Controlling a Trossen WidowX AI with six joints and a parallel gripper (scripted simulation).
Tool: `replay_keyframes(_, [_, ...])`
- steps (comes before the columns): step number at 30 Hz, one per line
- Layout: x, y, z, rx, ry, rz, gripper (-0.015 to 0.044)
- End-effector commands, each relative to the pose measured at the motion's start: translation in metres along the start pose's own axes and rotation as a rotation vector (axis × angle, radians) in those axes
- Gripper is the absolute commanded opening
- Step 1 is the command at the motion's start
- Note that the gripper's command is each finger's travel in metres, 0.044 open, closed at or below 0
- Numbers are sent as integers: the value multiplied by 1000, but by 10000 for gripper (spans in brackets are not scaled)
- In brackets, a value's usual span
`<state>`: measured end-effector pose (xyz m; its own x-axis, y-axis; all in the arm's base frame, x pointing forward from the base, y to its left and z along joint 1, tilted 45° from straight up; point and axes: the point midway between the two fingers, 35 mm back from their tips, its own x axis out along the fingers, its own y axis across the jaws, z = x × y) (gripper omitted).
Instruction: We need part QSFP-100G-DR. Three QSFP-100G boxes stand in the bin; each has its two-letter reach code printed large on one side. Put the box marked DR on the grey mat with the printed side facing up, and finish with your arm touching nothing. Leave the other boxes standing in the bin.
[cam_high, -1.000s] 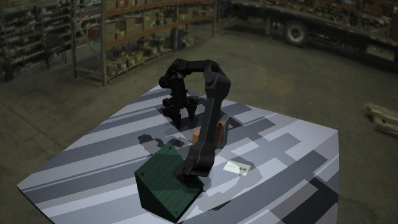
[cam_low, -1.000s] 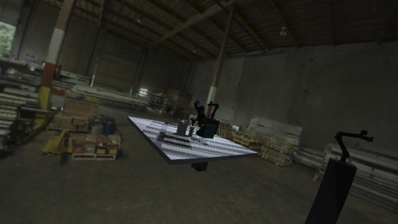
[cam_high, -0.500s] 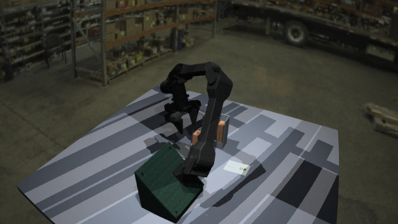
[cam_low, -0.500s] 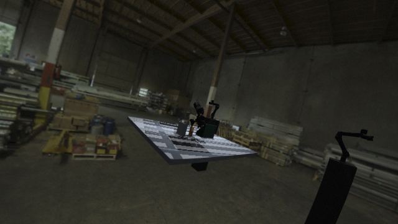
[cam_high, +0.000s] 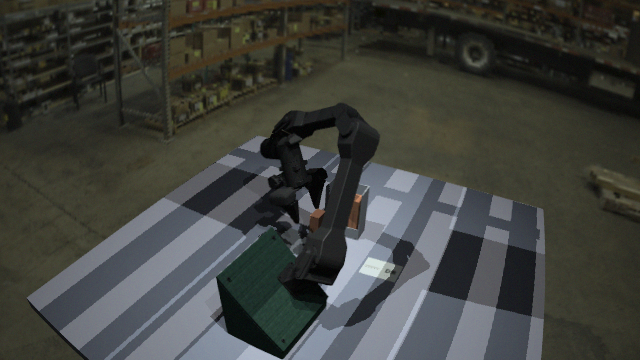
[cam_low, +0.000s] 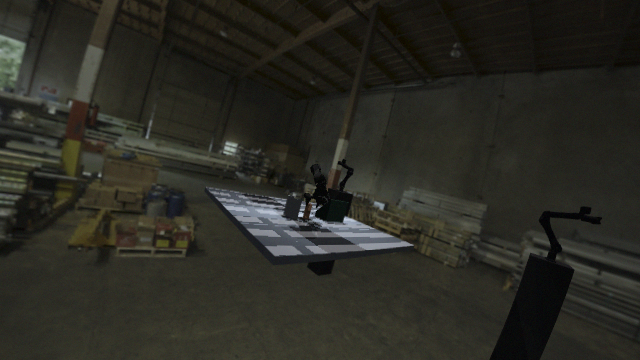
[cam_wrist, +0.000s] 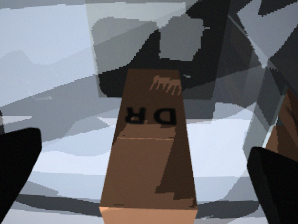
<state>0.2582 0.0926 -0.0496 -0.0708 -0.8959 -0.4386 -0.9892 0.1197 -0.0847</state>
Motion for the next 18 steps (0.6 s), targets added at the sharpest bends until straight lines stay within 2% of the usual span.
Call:
replay_keyframes(1, [5, -1, -3, 12, 5, -9, 440])
replay_keyframes(18, [14, 1, -5, 10, 15, -15, 440])
